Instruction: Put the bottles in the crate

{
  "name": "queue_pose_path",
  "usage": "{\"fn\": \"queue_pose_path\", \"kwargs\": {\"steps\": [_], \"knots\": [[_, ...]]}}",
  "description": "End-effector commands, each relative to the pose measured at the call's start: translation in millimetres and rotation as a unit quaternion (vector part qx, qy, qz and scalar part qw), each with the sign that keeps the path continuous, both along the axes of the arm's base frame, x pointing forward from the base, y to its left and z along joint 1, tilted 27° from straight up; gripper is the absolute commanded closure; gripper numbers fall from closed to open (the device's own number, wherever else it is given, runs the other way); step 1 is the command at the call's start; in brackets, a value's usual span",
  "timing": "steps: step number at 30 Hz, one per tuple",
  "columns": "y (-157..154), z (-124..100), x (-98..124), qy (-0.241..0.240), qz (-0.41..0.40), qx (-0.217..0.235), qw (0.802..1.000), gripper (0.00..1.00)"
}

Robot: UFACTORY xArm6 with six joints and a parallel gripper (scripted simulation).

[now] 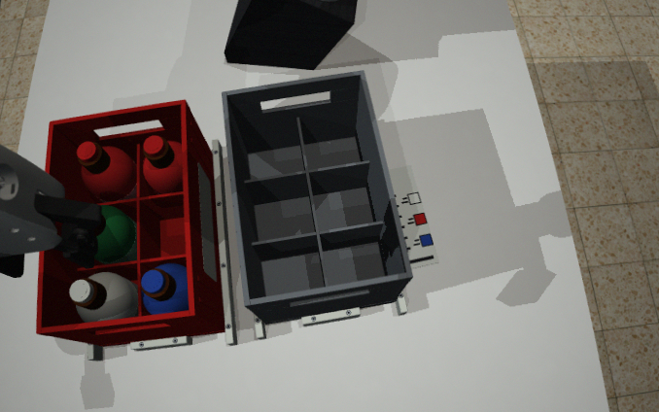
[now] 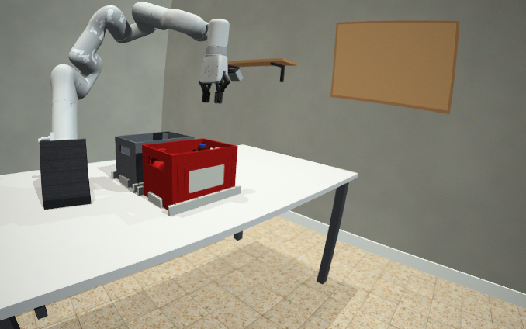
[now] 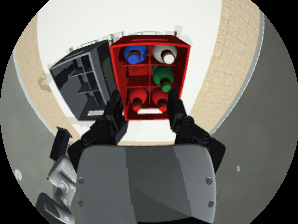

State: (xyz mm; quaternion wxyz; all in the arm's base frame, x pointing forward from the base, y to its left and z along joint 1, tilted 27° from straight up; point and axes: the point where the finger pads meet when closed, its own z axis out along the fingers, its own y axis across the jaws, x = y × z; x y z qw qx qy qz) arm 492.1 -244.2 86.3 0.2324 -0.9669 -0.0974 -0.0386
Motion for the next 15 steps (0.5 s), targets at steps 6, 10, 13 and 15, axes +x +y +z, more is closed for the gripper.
{"fn": "queue_pose_path", "kwargs": {"steps": [6,10,13,15], "knots": [[-1,2,1,-0.002,-0.001,-0.001,1.000,0.35],[13,-12,-1,0.028,-0.060,0.001,0.998,0.35],[23,-23,-3,0.051,-0.104,0.002,0.993,0.35],[30,-30,-4,0.066,-0.134,0.003,0.989,0.35]]}}
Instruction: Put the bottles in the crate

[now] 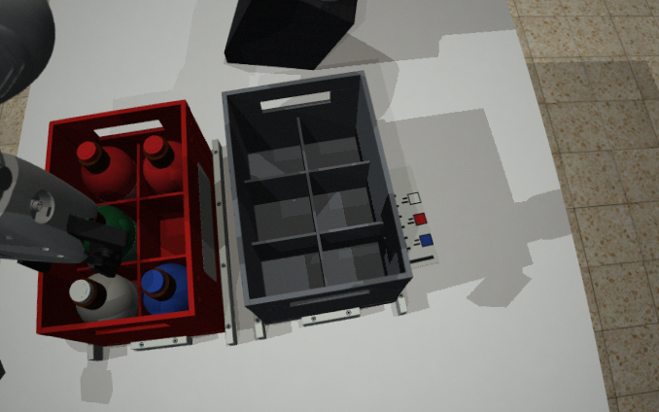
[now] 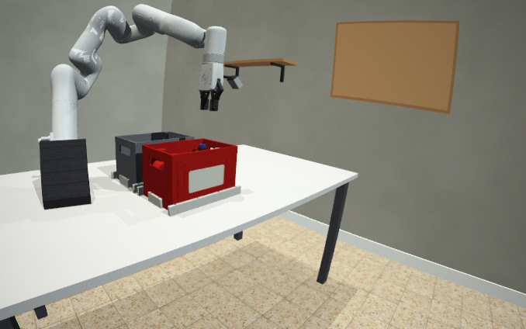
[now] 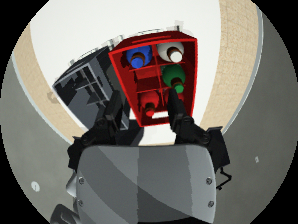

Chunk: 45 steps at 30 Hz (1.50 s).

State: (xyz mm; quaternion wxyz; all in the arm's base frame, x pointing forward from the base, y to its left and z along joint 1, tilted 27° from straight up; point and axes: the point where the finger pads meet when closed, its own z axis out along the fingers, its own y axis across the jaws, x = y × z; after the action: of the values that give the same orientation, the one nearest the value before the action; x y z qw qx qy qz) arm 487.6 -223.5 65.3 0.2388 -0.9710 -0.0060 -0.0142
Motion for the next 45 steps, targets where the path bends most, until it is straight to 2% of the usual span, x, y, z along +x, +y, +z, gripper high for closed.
{"fn": "queue_pose_path", "kwargs": {"steps": [1,7,13,17,25,45], "knots": [[9,-9,0,0.021,-0.051,-0.004,0.998,0.35],[27,-27,-3,0.059,-0.124,-0.001,0.990,0.35],[48,-48,-6,0.105,-0.211,0.002,0.972,0.35],[48,-48,-6,0.131,-0.262,0.004,0.956,0.35],[48,-48,-6,0.131,-0.262,0.004,0.956,0.35],[59,-70,-6,0.131,-0.262,0.004,0.956,0.35]]}}
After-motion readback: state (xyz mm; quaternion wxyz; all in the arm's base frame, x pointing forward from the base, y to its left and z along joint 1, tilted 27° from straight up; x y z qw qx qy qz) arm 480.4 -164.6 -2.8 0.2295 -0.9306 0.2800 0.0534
